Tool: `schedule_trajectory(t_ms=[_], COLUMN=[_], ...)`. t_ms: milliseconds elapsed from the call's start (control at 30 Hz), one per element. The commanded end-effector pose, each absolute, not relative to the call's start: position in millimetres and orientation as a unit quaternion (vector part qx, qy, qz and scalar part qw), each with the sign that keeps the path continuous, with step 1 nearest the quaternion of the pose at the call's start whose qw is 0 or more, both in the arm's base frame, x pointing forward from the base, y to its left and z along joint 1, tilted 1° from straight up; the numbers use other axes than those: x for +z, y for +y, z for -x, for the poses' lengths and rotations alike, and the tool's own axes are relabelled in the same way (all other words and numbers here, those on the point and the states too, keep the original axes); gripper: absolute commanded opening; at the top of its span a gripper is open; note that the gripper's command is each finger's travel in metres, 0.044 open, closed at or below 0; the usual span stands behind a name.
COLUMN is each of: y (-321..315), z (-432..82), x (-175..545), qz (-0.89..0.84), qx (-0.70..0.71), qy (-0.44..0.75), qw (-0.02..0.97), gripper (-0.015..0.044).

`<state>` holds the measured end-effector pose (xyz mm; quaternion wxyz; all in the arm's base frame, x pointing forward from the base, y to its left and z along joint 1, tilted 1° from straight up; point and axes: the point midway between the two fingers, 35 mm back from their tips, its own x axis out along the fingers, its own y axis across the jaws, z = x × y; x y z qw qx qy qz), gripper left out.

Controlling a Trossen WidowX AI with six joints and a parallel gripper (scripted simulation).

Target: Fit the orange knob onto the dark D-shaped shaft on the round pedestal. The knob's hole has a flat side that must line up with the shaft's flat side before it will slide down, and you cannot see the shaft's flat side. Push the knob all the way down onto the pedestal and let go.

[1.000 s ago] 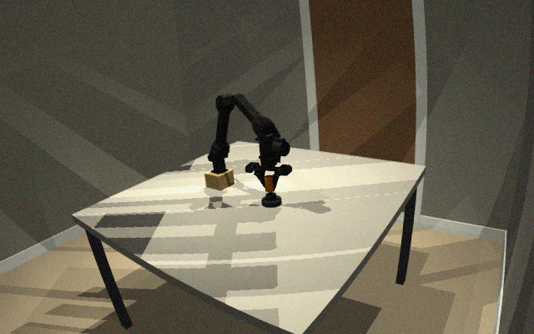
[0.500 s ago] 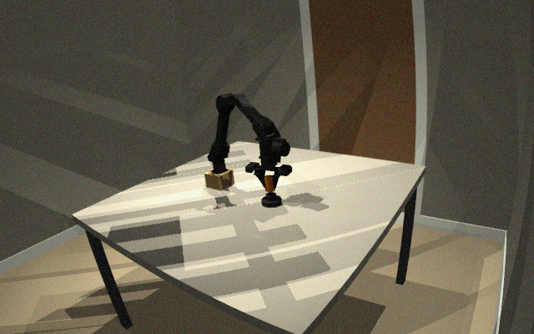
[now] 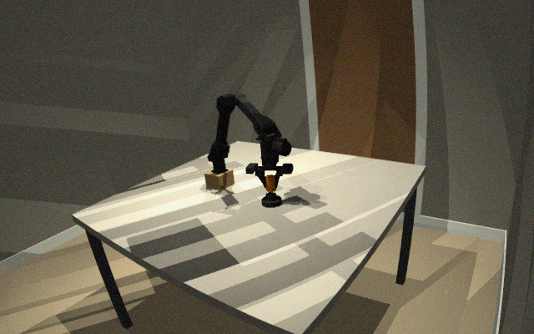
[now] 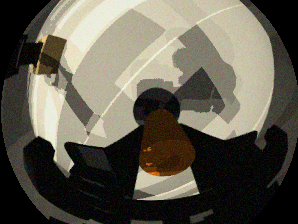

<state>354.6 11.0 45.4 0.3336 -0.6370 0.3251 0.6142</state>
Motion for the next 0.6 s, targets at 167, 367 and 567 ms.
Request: schedule_trajectory(t_ms=[167, 367, 567], y=[11.0, 10.7, 10.2], z=[-355.0, -353.1, -350.5], x=[45.7, 44.7, 43.9], qz=[0.640, 0.640, 0.640], qx=[0.613, 0.613, 0.613], qy=[0.322, 0.322, 0.322], qw=[0.332, 0.332, 0.332], gripper=[0.0000, 0.0000, 0.0000])
